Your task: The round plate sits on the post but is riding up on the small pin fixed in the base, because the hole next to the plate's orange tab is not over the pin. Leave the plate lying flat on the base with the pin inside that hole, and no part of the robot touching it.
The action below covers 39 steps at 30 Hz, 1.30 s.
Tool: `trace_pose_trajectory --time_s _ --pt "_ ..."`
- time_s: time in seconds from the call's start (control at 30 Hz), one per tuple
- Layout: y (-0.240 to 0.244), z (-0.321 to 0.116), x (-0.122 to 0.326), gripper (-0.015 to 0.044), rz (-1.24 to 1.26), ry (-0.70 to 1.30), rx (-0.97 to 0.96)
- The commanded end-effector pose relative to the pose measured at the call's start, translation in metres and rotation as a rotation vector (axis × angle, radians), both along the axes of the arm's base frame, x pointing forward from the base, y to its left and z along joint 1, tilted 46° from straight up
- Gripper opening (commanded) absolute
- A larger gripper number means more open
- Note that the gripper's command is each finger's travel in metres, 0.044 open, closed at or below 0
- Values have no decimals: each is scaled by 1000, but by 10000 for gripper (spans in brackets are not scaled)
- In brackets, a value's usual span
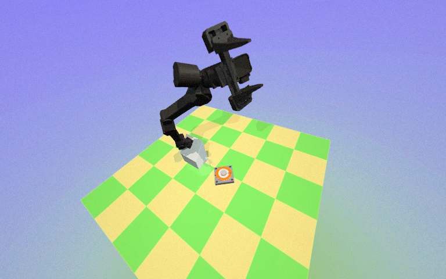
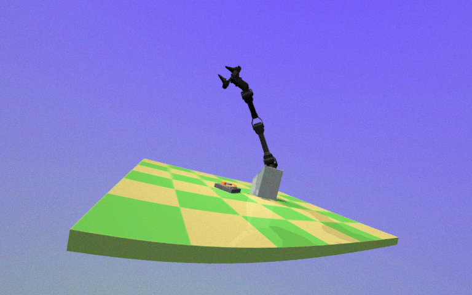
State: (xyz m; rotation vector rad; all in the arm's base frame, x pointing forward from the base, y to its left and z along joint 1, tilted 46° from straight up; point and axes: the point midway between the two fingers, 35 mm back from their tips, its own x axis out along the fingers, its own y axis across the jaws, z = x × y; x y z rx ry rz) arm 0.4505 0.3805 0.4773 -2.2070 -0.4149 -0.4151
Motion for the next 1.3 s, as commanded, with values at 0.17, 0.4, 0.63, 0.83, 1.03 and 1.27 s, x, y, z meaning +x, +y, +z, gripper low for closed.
trace_pose_trajectory --time_s 0.17,0.4,0.63,0.83,1.03,1.27 --pt "-10 -87 43 242 43 269 147" --pt "-38 -173 70 59 -1 516 326" --pt "-74 -248 81 0 -105 701 507" --pt "-108 -303 79 0 -223 815 657" --pt "-157 -369 65 0 -420 913 859" --pt "-213 -428 35 0 -667 941 1062"
